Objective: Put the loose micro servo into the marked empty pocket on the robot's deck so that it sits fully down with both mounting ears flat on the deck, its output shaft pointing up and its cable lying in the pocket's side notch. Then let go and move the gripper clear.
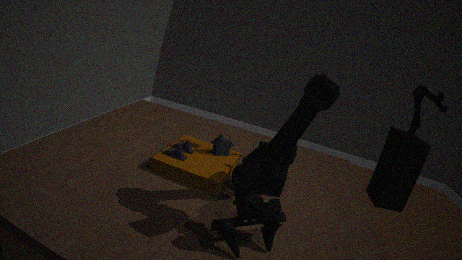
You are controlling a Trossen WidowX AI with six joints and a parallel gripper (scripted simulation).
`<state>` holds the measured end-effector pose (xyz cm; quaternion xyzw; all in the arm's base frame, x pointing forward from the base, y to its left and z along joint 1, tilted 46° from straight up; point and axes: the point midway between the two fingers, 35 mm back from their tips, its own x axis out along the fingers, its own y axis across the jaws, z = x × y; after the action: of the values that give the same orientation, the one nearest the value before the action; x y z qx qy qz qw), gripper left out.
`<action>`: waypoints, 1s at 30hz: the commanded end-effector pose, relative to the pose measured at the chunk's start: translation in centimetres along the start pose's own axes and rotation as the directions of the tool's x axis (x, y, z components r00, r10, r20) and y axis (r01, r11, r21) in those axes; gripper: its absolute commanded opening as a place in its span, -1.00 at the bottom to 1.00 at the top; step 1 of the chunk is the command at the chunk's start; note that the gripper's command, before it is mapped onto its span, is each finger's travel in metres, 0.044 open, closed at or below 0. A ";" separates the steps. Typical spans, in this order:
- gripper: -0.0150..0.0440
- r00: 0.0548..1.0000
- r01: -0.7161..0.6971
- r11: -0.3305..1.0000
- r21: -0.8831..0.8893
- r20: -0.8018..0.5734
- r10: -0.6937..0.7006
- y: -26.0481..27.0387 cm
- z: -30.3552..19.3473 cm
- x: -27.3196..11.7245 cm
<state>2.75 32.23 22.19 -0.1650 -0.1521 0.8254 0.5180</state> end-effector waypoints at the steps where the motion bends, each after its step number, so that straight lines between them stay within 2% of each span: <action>1: 1.00 0.999 0.030 0.999 0.028 -0.020 -0.029 -0.9 -0.4 -0.3; 21: 1.00 0.987 0.140 0.983 0.121 -0.091 -0.129 -3.8 -2.1 -2.1; 30: 1.00 0.955 0.270 0.933 0.239 -0.192 -0.227 -6.6 -4.7 -4.3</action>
<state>10.63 31.60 21.40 -0.1458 -0.0386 0.7614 0.6305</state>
